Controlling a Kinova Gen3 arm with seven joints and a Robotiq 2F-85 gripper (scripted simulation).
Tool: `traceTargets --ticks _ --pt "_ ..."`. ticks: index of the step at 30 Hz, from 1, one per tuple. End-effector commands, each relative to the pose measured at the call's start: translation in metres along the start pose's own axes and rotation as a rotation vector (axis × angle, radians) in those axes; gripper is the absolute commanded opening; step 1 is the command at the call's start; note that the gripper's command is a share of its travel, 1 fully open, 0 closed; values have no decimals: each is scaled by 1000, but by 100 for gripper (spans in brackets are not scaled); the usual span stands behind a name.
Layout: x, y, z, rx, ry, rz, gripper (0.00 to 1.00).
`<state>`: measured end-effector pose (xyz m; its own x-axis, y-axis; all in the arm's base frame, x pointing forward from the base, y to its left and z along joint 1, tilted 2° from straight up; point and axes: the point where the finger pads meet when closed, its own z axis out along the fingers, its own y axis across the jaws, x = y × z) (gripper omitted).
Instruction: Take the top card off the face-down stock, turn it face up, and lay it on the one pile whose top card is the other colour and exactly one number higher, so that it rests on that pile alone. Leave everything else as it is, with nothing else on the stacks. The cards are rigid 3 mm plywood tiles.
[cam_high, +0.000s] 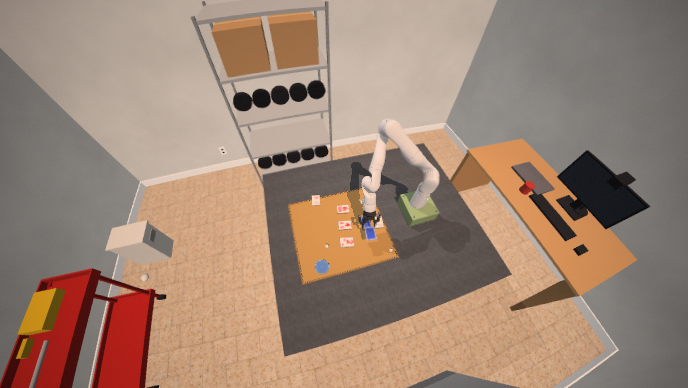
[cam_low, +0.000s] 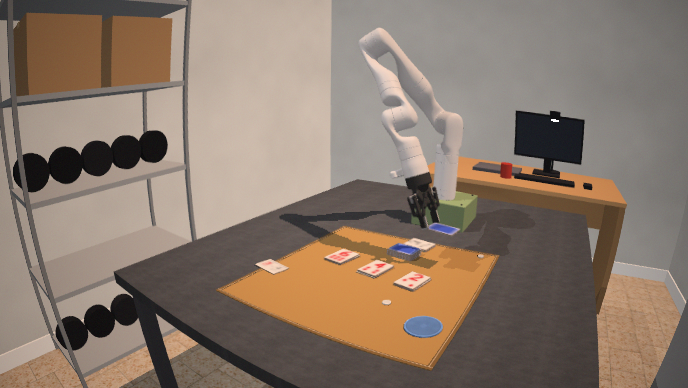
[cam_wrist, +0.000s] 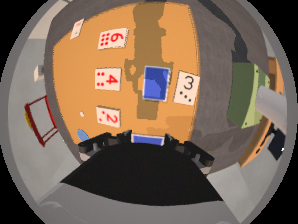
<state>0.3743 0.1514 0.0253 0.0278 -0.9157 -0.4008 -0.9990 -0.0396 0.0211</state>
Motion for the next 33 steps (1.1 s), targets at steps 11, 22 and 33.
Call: traceTargets --ticks 11,22,33 --pt "0 0 2 -1 -1 -1 71" --pt "0 0 2 -2 3 -1 71" --pt "0 1 2 -3 21 -1 71"
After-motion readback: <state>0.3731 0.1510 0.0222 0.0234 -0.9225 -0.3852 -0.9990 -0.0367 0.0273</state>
